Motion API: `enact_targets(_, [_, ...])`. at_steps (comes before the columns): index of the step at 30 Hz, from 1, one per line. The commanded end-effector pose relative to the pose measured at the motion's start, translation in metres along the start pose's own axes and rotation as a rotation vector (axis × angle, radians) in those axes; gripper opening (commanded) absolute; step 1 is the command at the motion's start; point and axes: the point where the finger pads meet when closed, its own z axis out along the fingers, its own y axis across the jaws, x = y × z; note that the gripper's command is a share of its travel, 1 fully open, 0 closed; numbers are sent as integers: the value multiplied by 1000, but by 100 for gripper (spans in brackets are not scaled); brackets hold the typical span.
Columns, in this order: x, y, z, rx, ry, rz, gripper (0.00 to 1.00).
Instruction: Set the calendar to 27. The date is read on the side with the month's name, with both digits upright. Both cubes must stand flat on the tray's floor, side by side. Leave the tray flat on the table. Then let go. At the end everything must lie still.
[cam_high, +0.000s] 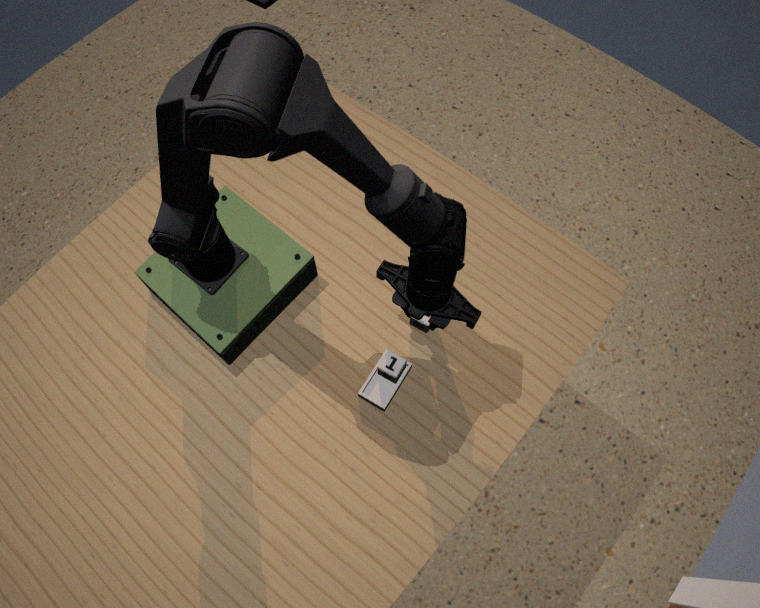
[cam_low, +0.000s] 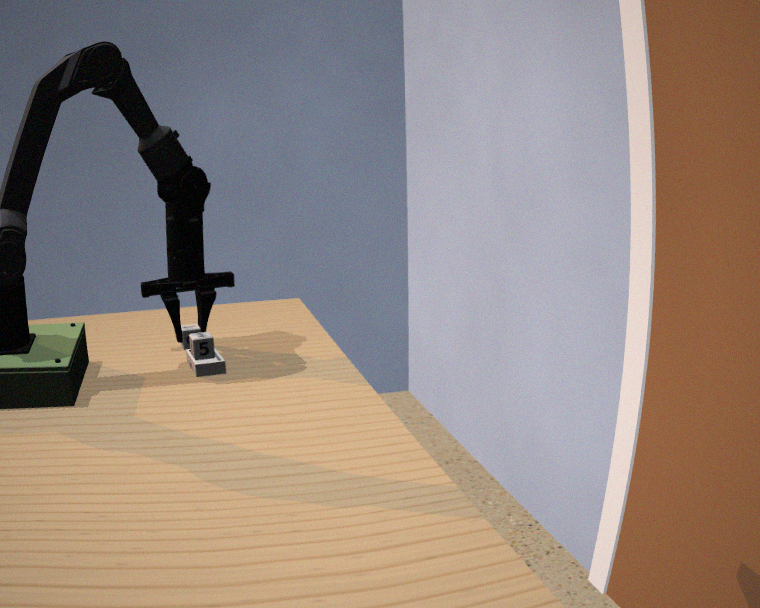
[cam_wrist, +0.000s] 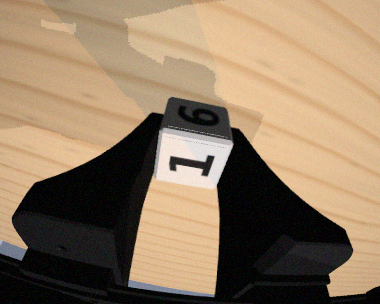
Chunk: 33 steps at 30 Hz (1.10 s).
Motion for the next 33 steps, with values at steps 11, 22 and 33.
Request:
enact_targets(11, [0, 0, -2, -1, 0, 1, 35])
enact_targets(22, [0, 1, -52, -3, 1, 1, 35])
enact_targets(33, [0, 1, -101, -2, 1, 1, 35])
